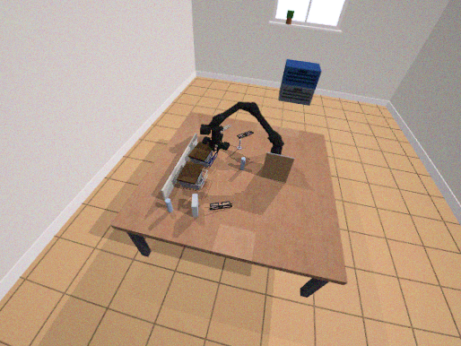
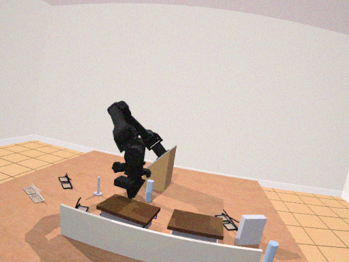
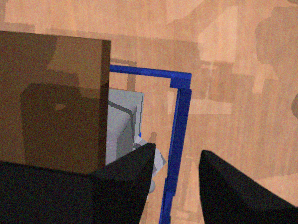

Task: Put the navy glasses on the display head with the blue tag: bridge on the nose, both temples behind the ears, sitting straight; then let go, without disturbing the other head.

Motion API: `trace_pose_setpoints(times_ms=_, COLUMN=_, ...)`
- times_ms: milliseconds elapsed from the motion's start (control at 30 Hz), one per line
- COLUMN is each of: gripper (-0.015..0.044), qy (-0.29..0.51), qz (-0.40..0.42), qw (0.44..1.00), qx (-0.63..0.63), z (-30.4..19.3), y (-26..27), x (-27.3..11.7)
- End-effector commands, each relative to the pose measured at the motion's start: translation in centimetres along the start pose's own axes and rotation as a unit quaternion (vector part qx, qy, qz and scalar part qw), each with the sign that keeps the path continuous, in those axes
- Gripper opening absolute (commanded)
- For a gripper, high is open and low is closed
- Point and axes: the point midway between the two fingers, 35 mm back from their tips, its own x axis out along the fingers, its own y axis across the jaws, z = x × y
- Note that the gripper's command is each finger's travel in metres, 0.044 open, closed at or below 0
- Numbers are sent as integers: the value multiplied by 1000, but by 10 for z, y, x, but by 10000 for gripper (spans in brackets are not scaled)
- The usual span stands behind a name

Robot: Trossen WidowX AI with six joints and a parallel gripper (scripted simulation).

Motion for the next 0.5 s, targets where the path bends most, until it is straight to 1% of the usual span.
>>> trace_pose_setpoints(times_ms=0, gripper=107, qy=2, qz=-4, qw=1000, qx=2, z=1, y=-8, x=-4)
trace_pose_setpoints(times_ms=167, gripper=107, qy=2, qz=-4, qw=1000, qx=2, z=0, y=-35, x=-9)
trace_pose_setpoints(times_ms=300, gripper=107, qy=2, qz=-4, qw=1000, qx=2, z=0, y=-39, x=-10)
trace_pose_setpoints(times_ms=467, gripper=107, qy=2, qz=-5, qw=1000, qx=2, z=0, y=-57, x=-20)
